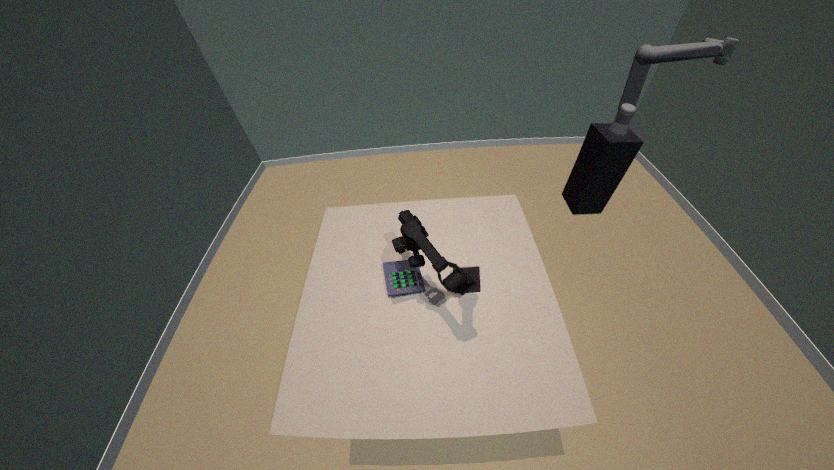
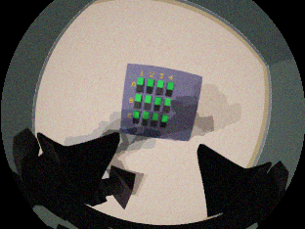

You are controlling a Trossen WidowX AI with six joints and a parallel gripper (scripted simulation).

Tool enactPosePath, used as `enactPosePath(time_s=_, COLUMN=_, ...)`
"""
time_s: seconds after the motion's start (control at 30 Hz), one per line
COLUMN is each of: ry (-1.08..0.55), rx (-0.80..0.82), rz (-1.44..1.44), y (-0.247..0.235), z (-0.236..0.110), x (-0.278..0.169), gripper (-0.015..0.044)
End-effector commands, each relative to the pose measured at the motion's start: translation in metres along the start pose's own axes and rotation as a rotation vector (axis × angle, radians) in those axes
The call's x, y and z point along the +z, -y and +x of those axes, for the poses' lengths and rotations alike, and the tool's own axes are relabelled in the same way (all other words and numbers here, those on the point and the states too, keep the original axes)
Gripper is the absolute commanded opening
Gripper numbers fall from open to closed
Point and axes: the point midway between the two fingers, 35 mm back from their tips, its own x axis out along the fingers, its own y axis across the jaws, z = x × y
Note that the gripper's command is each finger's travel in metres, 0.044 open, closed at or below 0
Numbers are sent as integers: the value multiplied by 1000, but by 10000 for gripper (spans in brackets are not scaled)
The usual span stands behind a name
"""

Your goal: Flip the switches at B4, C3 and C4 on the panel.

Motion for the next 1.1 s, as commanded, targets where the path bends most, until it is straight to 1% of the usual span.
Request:
enactPosePath(time_s=0.0, ry=-2, rx=3, rz=1, y=1, z=4, x=0, gripper=374)
enactPosePath(time_s=0.03, ry=-8, rx=13, rz=3, y=5, z=16, x=2, gripper=347)
enactPosePath(time_s=0.13, ry=-42, rx=65, rz=16, y=18, z=80, x=3, gripper=269)
enactPosePath(time_s=0.17, ry=-49, rx=75, rz=19, y=20, z=92, x=2, gripper=242)
enactPosePath(time_s=0.4, ry=-50, rx=78, rz=20, y=20, z=98, x=1, gripper=59)
enactPosePath(time_s=0.47, ry=-38, rx=78, rz=21, y=19, z=114, x=1, gripper=6)
enactPosePath(time_s=0.5, ry=-31, rx=78, rz=21, y=18, z=124, x=0, gripper=0)
enactPosePath(time_s=0.57, ry=-25, rx=79, rz=21, y=17, z=131, x=-1, gripper=0)
enactPosePath(time_s=0.7, ry=-25, rx=79, rz=21, y=17, z=131, x=-1, gripper=0)
enactPosePath(time_s=0.8, ry=-25, rx=80, rz=21, y=16, z=140, x=-1, gripper=0)
enactPosePath(time_s=1.07, ry=-24, rx=80, rz=21, y=15, z=146, x=-2, gripper=0)
